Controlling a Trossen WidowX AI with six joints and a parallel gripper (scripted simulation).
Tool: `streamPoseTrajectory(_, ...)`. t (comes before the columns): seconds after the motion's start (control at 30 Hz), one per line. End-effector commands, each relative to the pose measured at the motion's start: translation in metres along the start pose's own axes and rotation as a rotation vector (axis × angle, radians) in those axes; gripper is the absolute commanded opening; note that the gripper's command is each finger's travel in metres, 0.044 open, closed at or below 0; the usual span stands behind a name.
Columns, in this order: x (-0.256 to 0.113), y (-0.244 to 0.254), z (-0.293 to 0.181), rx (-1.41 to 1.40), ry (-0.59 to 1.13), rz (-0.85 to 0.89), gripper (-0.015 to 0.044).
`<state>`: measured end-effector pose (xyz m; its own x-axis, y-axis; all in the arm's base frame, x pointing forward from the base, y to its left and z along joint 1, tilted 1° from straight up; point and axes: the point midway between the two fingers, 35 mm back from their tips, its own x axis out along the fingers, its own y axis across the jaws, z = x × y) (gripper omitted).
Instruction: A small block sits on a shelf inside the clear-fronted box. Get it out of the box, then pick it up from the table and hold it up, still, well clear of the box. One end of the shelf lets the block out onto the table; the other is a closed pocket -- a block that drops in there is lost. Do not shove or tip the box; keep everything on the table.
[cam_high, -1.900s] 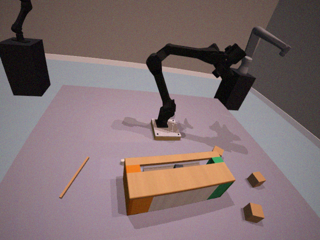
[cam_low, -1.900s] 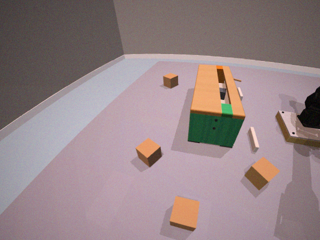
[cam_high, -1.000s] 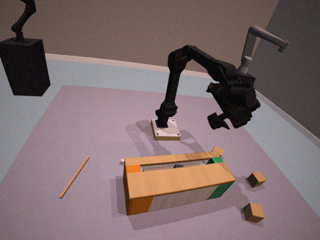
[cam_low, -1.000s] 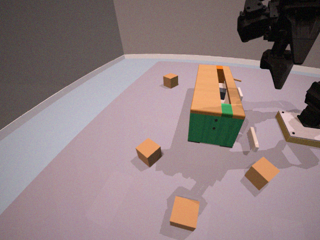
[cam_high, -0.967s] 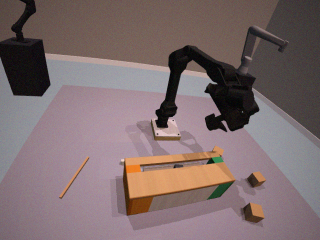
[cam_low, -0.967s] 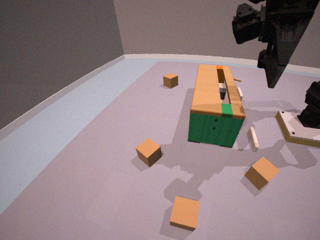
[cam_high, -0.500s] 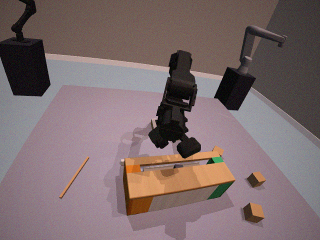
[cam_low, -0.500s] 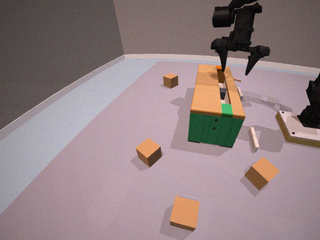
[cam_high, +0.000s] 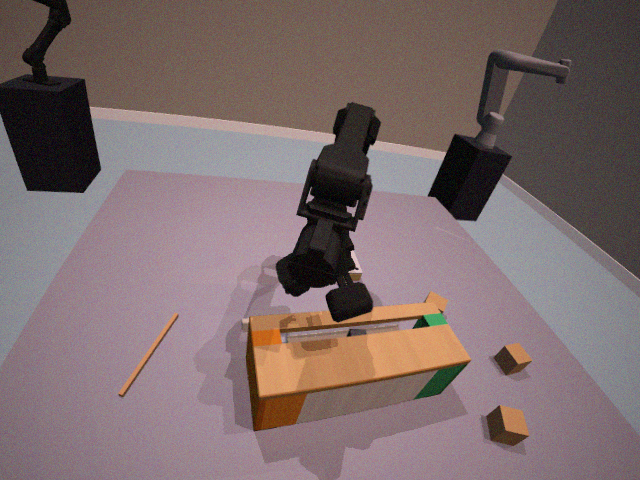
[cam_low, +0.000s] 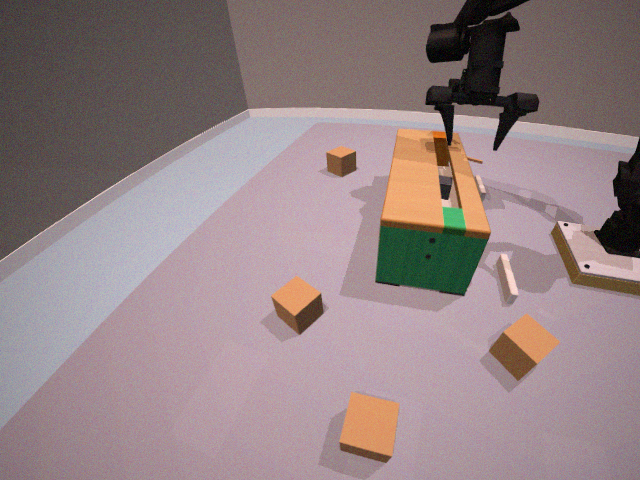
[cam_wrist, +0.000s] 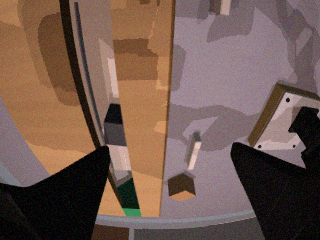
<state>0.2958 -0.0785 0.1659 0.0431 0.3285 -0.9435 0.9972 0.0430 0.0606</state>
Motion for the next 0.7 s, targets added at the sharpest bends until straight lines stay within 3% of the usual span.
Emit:
streamPoseTrajectory(0.0, 0.008, -0.001, 0.003, 0.011, 0.002, -0.011, 0.04)
streamPoseTrajectory(0.67, 0.04, -0.001, 0.013, 0.011, 0.002, -0.011, 0.04)
